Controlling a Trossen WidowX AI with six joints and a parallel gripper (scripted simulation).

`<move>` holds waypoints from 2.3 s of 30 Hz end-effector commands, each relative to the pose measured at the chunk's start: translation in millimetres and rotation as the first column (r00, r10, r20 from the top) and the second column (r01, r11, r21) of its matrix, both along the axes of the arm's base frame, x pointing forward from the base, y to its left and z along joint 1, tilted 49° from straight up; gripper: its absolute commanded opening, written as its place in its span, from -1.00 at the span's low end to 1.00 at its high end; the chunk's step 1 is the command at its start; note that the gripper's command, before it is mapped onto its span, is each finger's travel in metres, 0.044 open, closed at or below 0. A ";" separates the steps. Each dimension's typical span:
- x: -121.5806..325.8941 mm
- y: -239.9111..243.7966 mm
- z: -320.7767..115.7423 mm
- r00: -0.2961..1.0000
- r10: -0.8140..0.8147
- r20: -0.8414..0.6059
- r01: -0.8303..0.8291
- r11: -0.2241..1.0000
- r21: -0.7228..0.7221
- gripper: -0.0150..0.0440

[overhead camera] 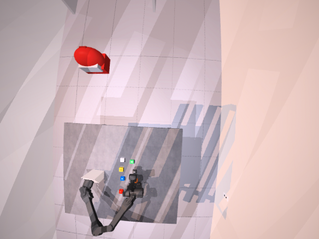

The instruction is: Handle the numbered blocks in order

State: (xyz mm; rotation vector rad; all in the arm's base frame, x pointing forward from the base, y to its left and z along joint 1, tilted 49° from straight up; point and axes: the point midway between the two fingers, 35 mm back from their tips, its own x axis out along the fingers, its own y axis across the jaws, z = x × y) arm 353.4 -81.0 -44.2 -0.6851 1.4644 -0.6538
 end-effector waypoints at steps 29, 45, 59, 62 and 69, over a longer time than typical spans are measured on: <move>-1.2 86.2 72.9 1.000 0.003 -0.006 -0.003 1.000 0.003 0.33; -0.7 109.4 55.0 1.000 0.005 -0.006 -0.005 1.000 0.010 -0.08; -31.4 202.9 -53.2 1.000 0.003 -0.005 -0.003 1.000 0.011 -0.08; -31.0 200.5 -55.7 1.000 0.003 -0.004 -0.003 1.000 0.012 0.00; -30.7 141.2 -106.5 1.000 0.003 -0.004 -0.003 1.000 0.008 0.63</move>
